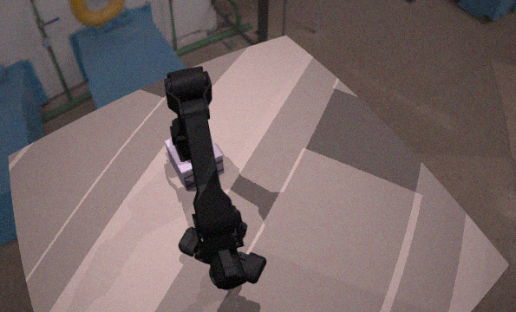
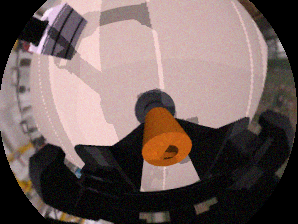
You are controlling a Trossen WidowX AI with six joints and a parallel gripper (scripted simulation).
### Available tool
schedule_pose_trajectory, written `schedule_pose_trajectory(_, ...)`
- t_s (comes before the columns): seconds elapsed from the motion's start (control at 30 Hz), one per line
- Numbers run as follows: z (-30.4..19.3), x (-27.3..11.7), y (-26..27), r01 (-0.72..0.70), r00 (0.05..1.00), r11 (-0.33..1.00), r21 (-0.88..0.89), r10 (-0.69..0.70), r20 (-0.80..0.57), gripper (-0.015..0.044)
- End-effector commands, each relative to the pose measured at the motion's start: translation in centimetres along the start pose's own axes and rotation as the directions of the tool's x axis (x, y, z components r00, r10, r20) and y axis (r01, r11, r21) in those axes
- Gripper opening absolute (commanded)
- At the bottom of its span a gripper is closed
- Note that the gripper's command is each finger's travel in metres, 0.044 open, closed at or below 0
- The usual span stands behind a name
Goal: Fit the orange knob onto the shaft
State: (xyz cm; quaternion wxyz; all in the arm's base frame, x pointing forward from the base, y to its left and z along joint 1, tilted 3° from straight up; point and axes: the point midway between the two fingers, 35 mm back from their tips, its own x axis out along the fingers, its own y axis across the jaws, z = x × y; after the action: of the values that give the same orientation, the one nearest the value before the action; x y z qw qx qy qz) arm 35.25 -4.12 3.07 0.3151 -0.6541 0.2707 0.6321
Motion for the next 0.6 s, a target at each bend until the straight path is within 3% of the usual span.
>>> schedule_pose_trajectory(0.0,-0.03,0.01,-0.1,0.005,1.0,1.0,-0.006,-0.005,-0.003,0.0)
schedule_pose_trajectory(0.3,0.05,-0.49,0.05,0.005,1.0,1.0,-0.015,-0.005,-0.003,0.0)
schedule_pose_trajectory(0.57,0.3,-0.41,0.4,0.004,1.0,0.977,-0.214,-0.005,-0.002,0.0)
